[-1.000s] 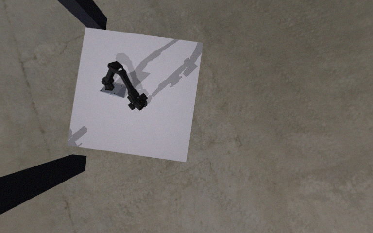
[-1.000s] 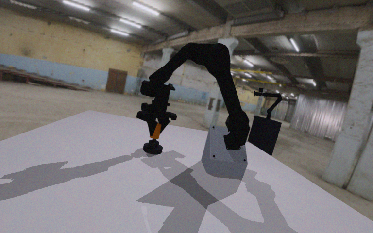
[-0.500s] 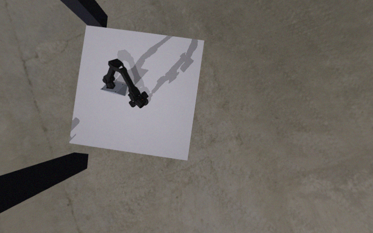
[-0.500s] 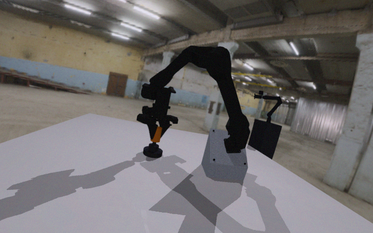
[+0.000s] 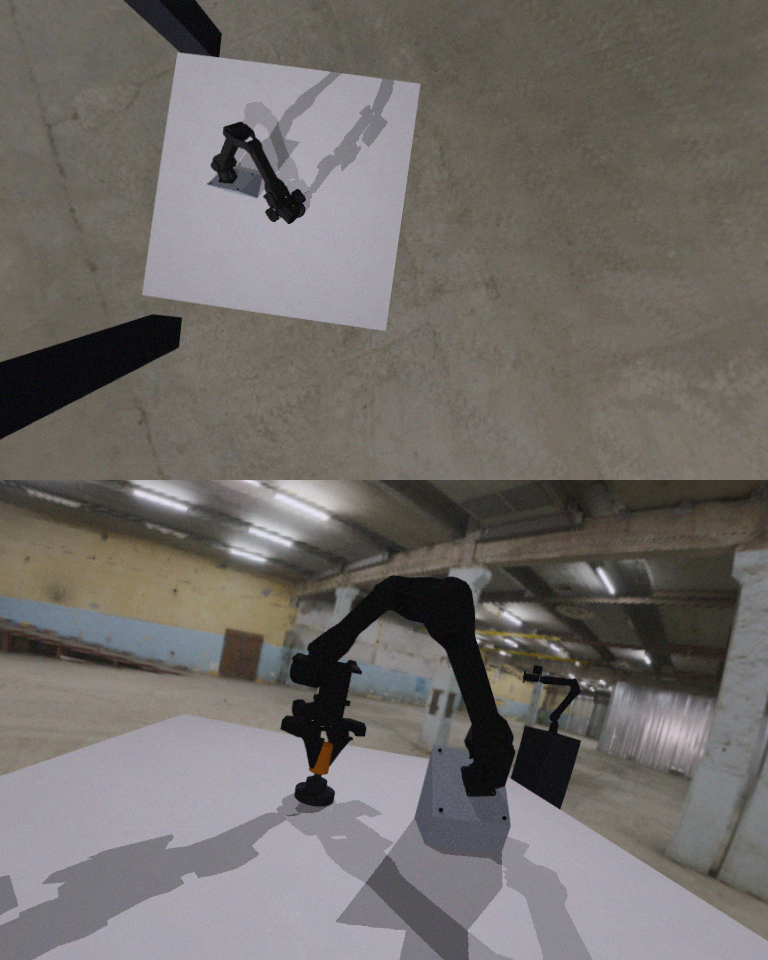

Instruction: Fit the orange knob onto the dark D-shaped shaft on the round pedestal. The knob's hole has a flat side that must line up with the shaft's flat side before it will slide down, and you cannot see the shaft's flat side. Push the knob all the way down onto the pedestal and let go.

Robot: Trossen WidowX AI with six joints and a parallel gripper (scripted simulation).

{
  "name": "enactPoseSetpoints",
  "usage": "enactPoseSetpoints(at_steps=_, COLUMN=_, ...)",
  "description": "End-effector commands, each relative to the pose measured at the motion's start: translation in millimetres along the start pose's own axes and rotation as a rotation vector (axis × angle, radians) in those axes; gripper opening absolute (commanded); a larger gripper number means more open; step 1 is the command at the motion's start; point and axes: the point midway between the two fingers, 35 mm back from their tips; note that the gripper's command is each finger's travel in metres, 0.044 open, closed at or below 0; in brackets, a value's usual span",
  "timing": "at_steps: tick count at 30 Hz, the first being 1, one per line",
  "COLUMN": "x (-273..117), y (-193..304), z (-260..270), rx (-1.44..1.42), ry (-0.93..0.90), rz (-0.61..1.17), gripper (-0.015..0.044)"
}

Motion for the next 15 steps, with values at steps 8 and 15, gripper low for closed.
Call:
enactPoseSetpoints(at_steps=8, x=-2.6, y=0.4, z=1.9, rx=0.005, ry=-0.001, rz=-0.002, gripper=0.0000)
enactPoseSetpoints(at_steps=15, x=-2.4, y=-0.8, z=1.6, rx=0.005, ry=-0.001, rz=-0.002, gripper=0.0000)
Point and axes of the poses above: the point midway between the two fingers, 35 mm back from their tips, its own x axis out along the fingers, its own z axis across the jaws, y = z × x, and after that the axes turned 13 degrees about -x, right-handed
